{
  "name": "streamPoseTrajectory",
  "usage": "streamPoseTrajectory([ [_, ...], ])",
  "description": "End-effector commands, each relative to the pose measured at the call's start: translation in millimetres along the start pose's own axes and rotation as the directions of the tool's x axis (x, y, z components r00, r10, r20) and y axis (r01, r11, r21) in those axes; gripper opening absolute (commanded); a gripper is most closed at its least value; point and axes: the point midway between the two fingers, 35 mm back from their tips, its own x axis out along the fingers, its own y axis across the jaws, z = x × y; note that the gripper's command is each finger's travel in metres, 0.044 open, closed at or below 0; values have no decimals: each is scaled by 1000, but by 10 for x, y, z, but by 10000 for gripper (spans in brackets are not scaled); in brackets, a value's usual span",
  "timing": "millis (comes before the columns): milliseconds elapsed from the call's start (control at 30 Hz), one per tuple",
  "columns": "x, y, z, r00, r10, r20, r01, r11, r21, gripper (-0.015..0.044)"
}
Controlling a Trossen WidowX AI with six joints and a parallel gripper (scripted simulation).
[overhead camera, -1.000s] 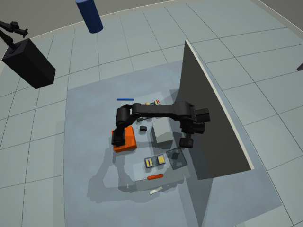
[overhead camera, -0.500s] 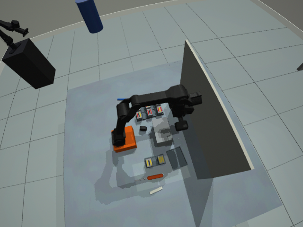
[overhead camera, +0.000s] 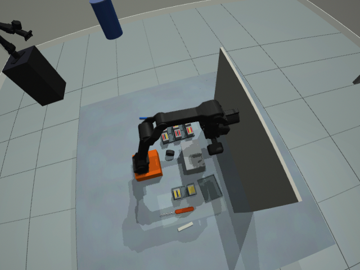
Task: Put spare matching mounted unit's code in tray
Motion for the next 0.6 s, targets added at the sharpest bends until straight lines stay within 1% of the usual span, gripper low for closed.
streamPoseTrajectory([
  [0, 17, 231, -109, 1000, 7, -2, -7, 992, -129, 440],
  [67, 54, 525, -291, 1000, 9, -3, -10, 952, -307, 440],
  [133, 101, 788, -502, 1000, 12, -5, -13, 880, -475, 440],
  [200, 154, 1006, -724, 1000, 13, -7, -15, 784, -620, 440],
  [300, 268, 1269, -1102, 1000, 21, -20, -28, 595, -803, 440],
  [433, 446, 1495, -1638, 999, 24, -36, -42, 282, -959, 440],
  [500, 521, 1561, -1885, 999, 21, -29, -31, 117, -993, 440],
  [567, 574, 1589, -2051, 1000, 19, -22, -22, 2, -1000, 440],
])
